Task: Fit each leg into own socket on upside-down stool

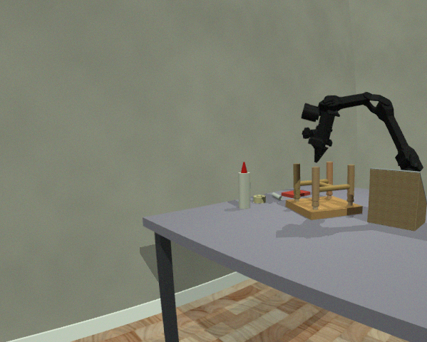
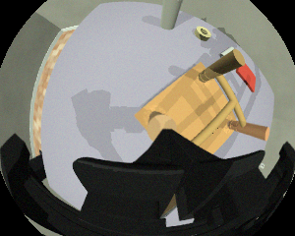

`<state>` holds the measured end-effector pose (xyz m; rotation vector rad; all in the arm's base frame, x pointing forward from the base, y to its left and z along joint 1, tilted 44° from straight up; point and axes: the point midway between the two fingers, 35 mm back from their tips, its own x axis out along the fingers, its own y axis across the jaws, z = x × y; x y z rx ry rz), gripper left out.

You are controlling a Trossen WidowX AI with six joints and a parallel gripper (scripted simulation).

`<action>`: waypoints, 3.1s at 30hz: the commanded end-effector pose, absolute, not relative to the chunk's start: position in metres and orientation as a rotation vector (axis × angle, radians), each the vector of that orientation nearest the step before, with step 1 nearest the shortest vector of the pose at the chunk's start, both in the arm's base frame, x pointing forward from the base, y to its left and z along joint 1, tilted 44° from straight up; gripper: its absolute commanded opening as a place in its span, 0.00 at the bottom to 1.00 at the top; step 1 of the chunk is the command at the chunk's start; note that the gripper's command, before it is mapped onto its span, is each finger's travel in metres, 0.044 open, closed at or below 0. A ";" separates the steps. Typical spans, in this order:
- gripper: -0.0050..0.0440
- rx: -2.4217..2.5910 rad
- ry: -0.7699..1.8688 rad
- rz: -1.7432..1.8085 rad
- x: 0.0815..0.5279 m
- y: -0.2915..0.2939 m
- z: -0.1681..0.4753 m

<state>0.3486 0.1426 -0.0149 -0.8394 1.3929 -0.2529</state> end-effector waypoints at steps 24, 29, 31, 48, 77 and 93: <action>0.10 -0.573 1.246 -0.611 0.271 0.062 0.104; 0.10 -0.548 1.228 -0.642 0.261 0.054 0.111; 0.10 -0.548 1.228 -0.642 0.261 0.054 0.111; 0.10 -0.548 1.228 -0.643 0.259 0.037 0.095; 0.10 -0.548 1.229 -0.642 0.259 0.020 0.077; 0.10 -0.548 1.228 -0.642 0.258 0.014 0.071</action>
